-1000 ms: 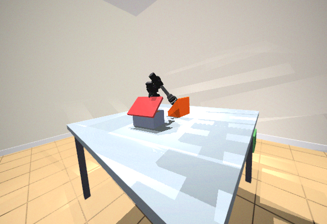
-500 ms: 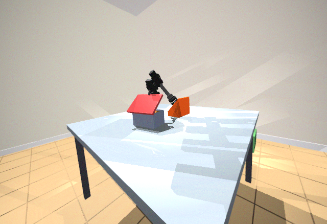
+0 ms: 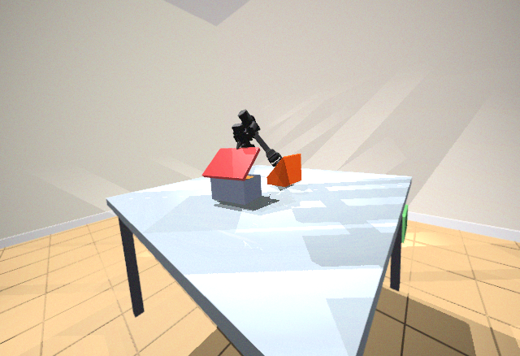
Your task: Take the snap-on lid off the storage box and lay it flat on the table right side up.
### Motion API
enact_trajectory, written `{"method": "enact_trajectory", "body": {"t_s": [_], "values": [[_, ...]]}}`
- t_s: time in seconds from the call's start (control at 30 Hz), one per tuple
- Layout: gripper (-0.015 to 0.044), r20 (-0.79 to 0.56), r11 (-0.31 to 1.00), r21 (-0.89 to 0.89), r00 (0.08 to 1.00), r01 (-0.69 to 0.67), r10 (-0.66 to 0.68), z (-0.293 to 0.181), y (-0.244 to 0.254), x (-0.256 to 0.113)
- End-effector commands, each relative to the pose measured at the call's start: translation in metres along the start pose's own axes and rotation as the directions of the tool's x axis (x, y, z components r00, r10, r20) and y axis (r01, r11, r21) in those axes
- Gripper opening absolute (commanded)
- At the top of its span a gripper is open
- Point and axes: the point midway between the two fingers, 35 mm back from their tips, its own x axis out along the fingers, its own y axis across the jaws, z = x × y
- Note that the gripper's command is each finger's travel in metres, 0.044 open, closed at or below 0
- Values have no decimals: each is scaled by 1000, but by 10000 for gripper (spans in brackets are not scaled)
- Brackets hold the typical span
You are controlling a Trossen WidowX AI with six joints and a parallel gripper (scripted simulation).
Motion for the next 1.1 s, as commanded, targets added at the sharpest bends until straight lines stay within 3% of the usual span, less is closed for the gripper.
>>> {"method": "enact_trajectory", "body": {"t_s": [0.0,1.07], "values": [[0,-1,1000,0,1000,-6,6,-10,0,-1],[0,-4,1000,3,1000,-7,7,-74,-5,-8]]}}
